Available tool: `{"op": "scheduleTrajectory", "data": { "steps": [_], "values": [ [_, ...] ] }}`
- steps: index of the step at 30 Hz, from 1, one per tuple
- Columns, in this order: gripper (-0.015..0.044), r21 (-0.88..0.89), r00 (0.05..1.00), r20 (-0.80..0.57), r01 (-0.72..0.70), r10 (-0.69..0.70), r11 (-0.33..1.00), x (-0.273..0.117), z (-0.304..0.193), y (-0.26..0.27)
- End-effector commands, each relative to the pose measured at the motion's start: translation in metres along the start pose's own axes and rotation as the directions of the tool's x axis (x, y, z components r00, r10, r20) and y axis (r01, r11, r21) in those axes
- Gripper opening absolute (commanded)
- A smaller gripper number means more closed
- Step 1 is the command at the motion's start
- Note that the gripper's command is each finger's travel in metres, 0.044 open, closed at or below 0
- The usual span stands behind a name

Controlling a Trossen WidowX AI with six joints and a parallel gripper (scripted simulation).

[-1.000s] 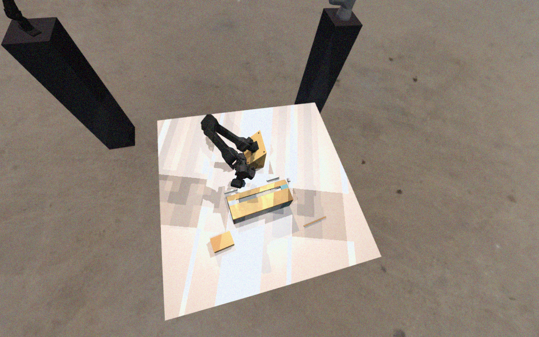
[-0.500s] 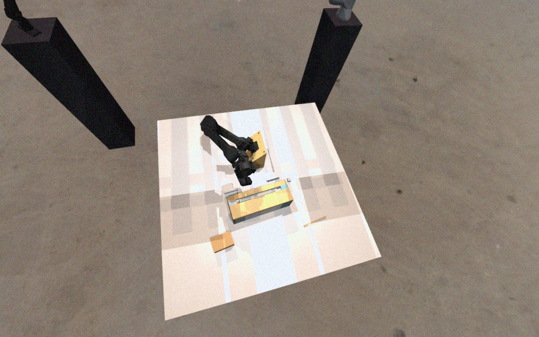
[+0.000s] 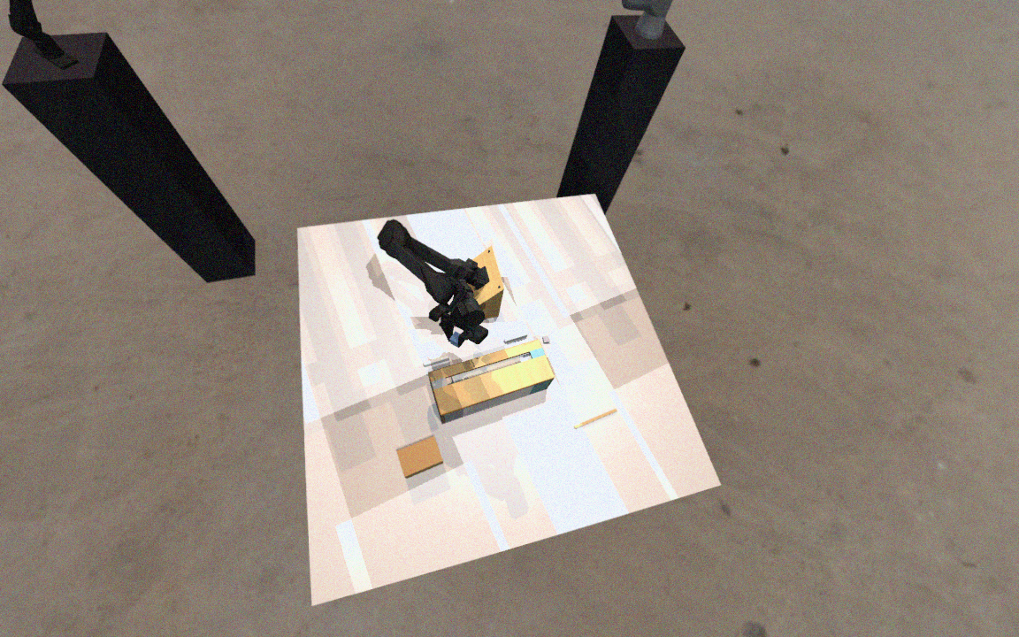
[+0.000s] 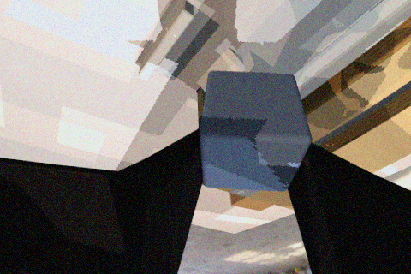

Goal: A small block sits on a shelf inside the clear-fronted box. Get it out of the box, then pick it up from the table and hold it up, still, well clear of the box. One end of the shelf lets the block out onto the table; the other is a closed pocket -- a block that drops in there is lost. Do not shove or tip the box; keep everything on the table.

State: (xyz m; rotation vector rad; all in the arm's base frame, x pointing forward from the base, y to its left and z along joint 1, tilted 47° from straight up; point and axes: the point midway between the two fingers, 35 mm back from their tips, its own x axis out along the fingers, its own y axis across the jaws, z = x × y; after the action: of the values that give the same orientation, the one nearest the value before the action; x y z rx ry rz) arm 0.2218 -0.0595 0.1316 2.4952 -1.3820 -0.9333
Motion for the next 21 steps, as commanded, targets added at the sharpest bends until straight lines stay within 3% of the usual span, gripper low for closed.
{"op": "scheduleTrajectory", "data": {
  "steps": [1,5,21],
  "values": [
    [0.0,-0.141,1.0,-0.022,-0.005,0.002,0.99,-0.0033,-0.0007,-0.0001],
    [0.0,-0.276,0.999,-0.041,-0.012,0.001,0.961,-0.0065,-0.0014,-0.0006],
    [0.0,-0.283,0.999,-0.042,-0.012,0.001,0.959,-0.0066,-0.0014,-0.0006]
  ]
}}
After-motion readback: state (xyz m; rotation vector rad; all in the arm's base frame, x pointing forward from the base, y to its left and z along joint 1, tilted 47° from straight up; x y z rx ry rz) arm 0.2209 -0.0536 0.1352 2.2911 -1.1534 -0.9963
